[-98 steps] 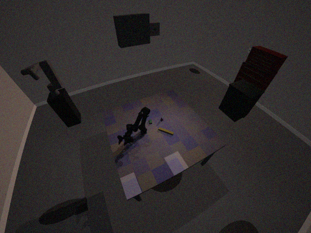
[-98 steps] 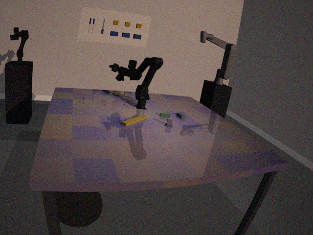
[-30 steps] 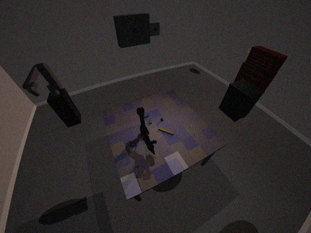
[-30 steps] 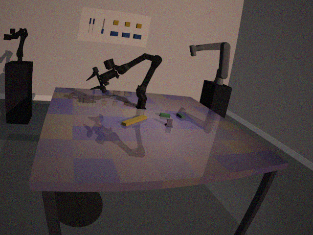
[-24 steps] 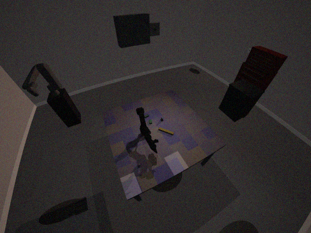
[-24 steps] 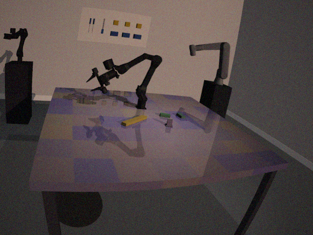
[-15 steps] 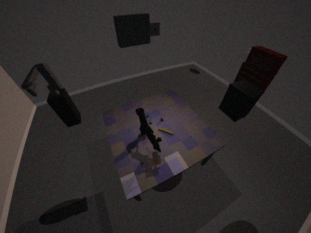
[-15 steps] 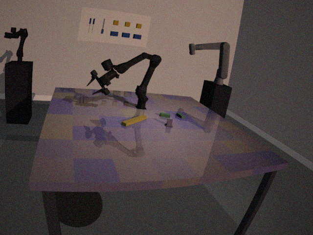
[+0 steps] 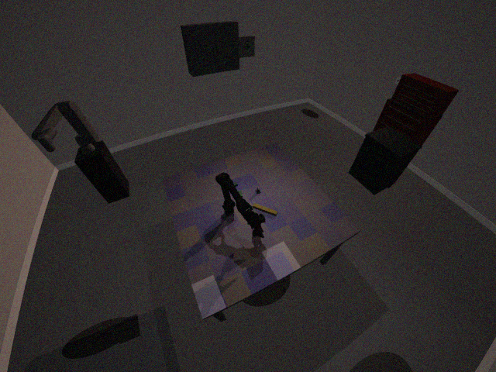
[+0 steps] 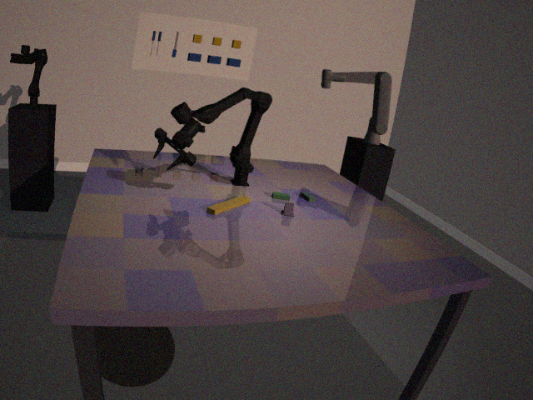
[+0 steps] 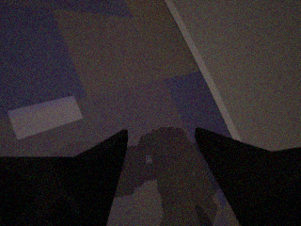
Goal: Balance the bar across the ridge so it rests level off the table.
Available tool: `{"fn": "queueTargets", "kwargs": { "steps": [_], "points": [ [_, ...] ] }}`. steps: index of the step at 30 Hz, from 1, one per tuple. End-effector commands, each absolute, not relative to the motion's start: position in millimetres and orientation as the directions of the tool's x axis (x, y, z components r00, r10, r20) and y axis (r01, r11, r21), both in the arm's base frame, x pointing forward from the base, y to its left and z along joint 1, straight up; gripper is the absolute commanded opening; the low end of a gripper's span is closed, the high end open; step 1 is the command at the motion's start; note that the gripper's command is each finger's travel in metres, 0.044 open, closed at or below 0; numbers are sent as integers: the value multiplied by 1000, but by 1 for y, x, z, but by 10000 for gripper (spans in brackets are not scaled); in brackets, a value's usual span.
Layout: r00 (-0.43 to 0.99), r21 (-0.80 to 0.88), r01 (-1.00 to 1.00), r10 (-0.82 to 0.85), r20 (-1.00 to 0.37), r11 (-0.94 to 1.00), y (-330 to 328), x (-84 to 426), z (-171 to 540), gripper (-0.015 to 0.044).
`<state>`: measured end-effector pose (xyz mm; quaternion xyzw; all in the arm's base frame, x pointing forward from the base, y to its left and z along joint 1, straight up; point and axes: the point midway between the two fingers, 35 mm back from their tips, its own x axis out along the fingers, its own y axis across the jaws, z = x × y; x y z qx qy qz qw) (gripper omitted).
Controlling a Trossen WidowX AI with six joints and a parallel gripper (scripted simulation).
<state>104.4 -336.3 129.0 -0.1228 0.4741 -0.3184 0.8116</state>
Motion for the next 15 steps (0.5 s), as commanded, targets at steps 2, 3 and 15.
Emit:
{"fn": "queueTargets", "kwargs": {
  "steps": [2, 3, 15],
  "points": [
    [368, -408, 437, -573, -732, 802, -325, 128, 126, 315],
    [372, -392, 441, -562, -739, 807, -323, 132, 125, 315],
    [390, -197, 493, -417, -821, 848, -288, 178, 117, 315]
  ]
}}
